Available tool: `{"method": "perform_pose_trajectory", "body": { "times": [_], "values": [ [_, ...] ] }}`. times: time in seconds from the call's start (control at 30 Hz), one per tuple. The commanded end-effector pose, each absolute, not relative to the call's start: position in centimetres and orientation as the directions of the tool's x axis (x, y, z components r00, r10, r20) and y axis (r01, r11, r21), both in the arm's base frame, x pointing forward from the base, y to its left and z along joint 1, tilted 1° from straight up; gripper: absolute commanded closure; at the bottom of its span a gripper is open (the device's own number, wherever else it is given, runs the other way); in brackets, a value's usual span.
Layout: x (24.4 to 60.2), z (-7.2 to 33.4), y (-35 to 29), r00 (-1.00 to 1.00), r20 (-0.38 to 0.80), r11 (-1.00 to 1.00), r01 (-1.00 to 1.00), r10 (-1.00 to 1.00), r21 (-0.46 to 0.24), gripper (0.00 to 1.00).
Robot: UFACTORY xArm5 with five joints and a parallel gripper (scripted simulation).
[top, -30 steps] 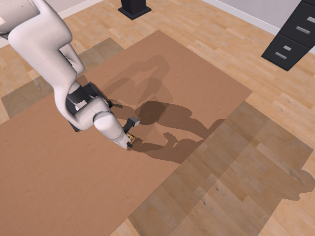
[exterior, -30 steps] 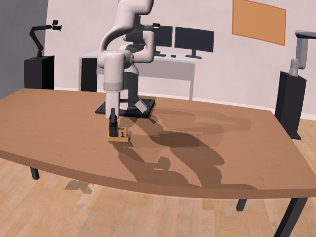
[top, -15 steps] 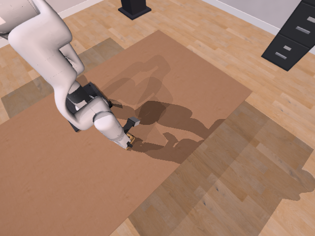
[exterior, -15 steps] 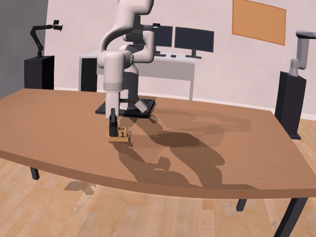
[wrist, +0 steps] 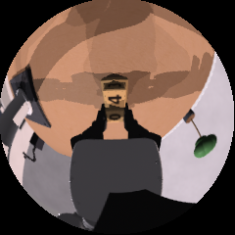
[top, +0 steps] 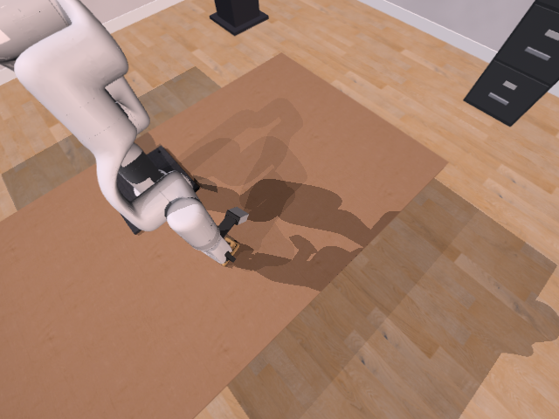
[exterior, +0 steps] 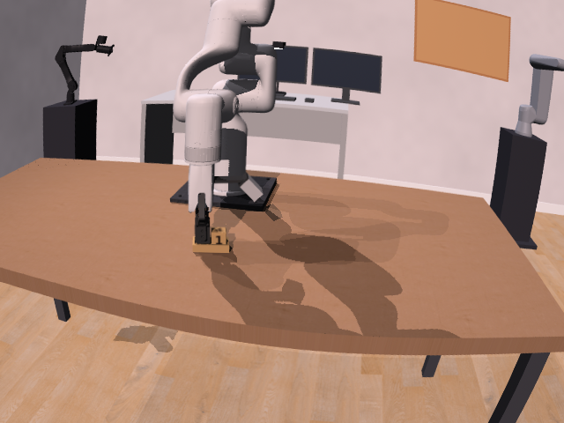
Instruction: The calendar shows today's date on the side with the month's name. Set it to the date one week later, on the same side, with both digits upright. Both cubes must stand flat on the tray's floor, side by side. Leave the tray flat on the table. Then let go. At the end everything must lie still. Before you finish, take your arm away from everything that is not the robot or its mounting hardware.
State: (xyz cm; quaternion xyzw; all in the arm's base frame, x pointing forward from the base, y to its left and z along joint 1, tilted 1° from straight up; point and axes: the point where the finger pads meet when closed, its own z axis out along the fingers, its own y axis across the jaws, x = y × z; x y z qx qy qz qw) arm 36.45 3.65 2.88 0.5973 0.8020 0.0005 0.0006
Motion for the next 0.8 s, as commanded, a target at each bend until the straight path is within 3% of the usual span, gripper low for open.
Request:
{"method": "perform_pose_trajectory", "body": {
  "times": [0.0,0.47,0.77],
  "values": [
    [36.58,2.97,3.66,-0.286,-0.001,0.286,0.958,0.958,0.005,0.71],
    [36.58,2.97,3.66,-0.286,-0.001,0.286,0.958,0.958,0.005,0.71],
    [36.58,2.97,3.66,-0.286,-0.001,0.286,0.958,0.958,0.005,0.59]
  ]
}}
